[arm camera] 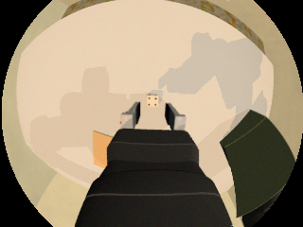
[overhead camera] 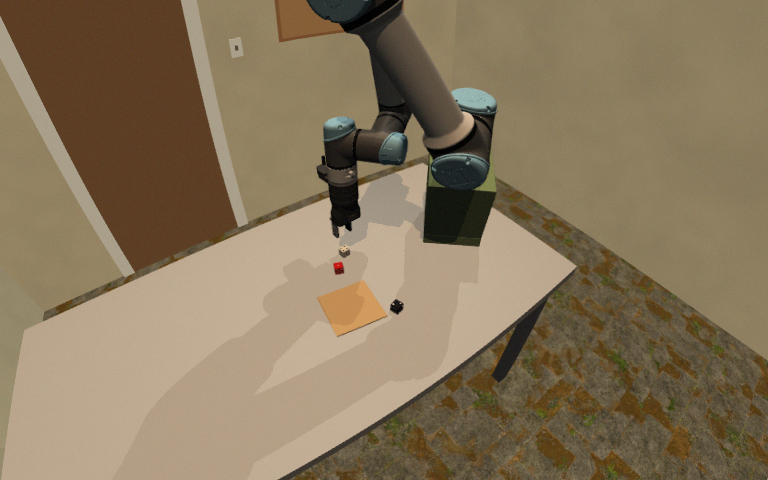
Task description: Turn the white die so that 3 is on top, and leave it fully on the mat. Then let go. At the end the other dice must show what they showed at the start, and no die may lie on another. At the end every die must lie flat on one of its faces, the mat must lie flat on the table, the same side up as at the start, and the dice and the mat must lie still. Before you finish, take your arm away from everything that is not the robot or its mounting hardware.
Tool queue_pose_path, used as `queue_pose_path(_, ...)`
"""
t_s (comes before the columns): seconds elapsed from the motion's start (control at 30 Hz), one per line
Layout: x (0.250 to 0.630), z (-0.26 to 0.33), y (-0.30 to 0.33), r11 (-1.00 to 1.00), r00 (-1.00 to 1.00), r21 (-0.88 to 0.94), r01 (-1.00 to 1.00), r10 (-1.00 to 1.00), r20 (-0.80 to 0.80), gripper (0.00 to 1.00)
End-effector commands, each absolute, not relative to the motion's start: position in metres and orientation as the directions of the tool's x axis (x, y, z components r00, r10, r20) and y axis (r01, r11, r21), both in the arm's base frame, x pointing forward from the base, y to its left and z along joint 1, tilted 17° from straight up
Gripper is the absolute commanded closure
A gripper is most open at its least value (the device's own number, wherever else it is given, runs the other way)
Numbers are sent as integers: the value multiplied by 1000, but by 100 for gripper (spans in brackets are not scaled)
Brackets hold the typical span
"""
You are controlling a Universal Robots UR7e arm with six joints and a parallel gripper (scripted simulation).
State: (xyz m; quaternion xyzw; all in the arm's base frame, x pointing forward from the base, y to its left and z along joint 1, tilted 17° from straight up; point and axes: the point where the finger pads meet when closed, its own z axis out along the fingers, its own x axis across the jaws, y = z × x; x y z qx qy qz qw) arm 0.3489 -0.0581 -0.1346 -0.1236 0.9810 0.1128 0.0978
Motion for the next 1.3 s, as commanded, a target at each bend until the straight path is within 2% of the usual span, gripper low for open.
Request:
queue_pose_path(0.0,349,-136,-58,944,-950,196,-265,-220,-220,21)
queue_pose_path(1.27,357,-179,-47,944,-950,196,-264,-220,-220,21)
